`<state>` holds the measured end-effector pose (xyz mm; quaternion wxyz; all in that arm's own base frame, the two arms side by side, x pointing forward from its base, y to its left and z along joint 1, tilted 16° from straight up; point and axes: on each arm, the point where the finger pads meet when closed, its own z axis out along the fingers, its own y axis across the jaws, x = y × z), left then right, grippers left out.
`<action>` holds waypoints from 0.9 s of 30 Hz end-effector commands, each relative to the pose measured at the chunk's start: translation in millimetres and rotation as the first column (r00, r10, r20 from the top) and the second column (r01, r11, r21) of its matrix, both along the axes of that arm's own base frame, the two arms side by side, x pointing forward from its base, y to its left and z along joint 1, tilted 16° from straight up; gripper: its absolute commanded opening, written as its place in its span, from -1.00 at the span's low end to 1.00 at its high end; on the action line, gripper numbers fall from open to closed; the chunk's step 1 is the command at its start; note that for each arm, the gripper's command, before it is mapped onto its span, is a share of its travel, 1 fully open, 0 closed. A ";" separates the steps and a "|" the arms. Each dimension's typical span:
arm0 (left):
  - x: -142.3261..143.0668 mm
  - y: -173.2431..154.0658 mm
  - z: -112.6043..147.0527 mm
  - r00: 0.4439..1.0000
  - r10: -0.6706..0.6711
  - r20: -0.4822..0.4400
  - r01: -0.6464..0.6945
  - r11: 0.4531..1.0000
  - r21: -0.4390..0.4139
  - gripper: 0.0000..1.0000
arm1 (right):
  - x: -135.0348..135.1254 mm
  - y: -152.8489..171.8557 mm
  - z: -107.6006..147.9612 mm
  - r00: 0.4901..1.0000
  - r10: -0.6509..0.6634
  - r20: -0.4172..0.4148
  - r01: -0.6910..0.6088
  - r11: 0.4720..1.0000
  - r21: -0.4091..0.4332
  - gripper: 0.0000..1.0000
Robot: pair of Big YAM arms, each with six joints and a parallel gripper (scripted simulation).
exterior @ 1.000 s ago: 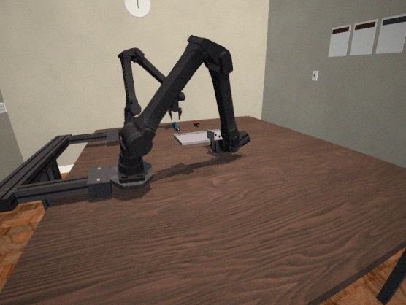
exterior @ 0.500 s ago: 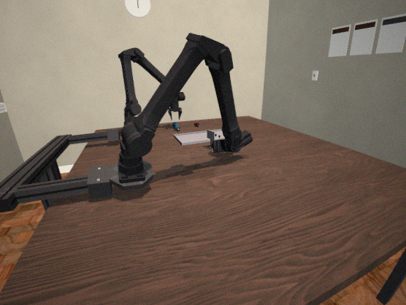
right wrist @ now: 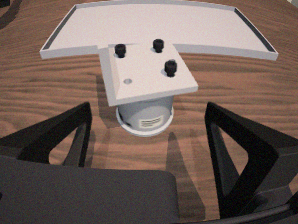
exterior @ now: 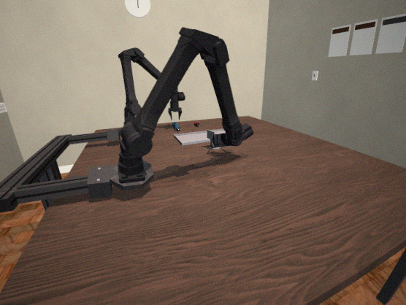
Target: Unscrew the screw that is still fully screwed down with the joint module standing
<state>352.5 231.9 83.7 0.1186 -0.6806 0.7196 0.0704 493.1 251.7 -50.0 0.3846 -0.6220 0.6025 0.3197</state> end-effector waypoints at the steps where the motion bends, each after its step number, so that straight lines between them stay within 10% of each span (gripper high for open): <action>1: 10.0 4.6 12.0 1.000 0.003 0.027 -0.003 1.000 0.015 0.30 | -3.8 10.8 18.3 1.000 0.010 -0.001 -0.010 1.000 0.001 0.72; 27: 10.0 4.6 12.0 1.000 0.003 0.027 -0.003 1.000 0.015 0.30 | -3.9 25.6 72.5 1.000 0.009 0.010 -0.009 1.000 0.004 0.72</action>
